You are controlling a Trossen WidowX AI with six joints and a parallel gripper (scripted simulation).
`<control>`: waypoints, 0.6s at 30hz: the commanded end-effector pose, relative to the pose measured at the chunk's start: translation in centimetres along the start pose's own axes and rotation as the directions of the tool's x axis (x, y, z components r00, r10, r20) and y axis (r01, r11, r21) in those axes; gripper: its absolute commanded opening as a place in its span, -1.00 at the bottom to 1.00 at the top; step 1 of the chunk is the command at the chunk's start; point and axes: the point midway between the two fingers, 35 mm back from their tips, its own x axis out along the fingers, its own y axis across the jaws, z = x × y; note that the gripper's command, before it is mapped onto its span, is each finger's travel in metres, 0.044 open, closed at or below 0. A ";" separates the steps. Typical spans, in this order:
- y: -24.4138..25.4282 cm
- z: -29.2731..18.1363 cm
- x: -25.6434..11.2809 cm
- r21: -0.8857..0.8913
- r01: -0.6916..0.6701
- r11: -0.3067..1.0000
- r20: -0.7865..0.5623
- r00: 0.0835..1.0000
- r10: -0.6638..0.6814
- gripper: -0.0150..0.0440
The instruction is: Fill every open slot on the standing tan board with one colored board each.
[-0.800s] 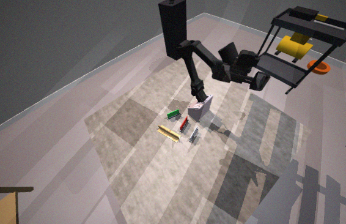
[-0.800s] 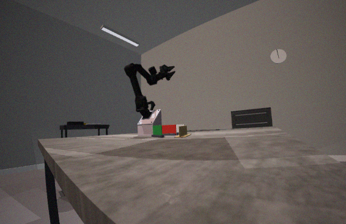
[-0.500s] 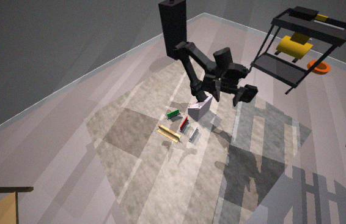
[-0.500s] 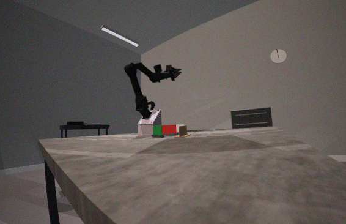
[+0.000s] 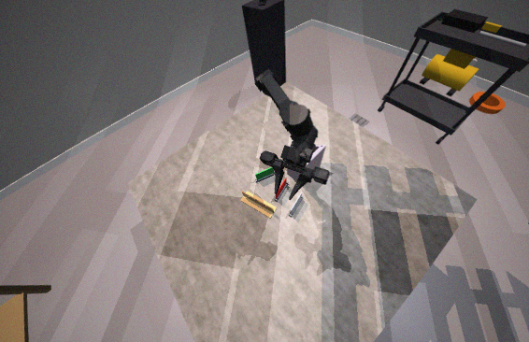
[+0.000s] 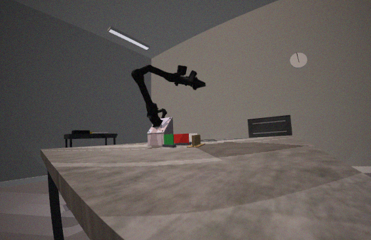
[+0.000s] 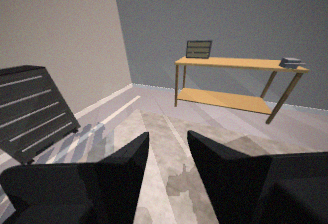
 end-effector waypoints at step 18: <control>-17.9 -18.2 -1.9 0.226 0.404 0.886 -0.764 0.638 -0.096 0.13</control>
